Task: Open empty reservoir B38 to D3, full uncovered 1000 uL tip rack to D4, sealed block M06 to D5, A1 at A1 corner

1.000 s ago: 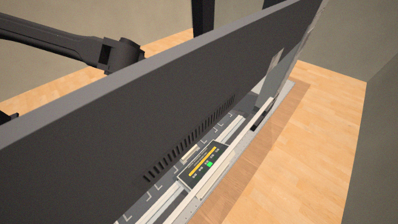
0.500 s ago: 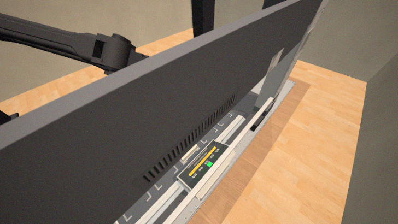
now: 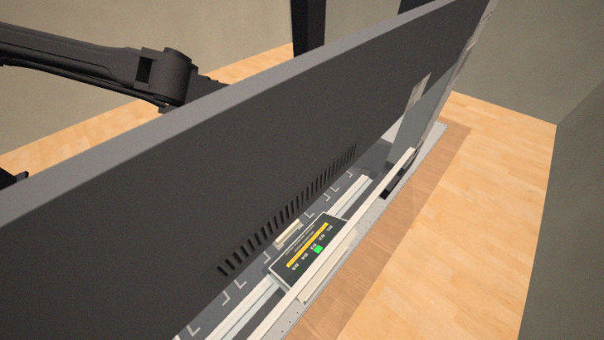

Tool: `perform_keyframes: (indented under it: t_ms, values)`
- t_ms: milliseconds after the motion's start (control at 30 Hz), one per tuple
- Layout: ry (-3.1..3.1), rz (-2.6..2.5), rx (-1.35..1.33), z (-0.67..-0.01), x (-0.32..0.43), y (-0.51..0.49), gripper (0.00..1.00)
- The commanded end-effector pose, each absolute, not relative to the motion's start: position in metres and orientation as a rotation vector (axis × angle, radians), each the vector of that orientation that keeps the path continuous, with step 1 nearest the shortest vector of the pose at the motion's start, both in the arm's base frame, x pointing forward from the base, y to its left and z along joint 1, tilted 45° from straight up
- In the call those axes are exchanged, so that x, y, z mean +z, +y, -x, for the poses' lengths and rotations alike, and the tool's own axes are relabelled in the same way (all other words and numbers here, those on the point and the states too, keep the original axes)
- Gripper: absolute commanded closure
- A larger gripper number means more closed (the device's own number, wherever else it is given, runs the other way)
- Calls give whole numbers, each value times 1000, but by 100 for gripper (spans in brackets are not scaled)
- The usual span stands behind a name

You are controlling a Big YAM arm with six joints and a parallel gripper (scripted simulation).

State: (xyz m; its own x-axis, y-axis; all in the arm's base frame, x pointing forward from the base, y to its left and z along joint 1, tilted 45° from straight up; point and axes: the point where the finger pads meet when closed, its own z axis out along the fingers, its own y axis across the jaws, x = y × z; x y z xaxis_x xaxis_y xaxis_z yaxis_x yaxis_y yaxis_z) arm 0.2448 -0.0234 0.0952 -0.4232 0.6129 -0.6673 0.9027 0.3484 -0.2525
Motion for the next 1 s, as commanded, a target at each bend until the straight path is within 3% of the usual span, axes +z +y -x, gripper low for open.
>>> perform_keyframes:
  t_ms: [0, 567, 967]
  values:
    - [2063, -1413, -762, -256, 103, -16, 0]
    - [1815, -1654, -647, -256, 103, -17, 0]
    - [1807, -1651, -646, -263, 157, -65, 0]
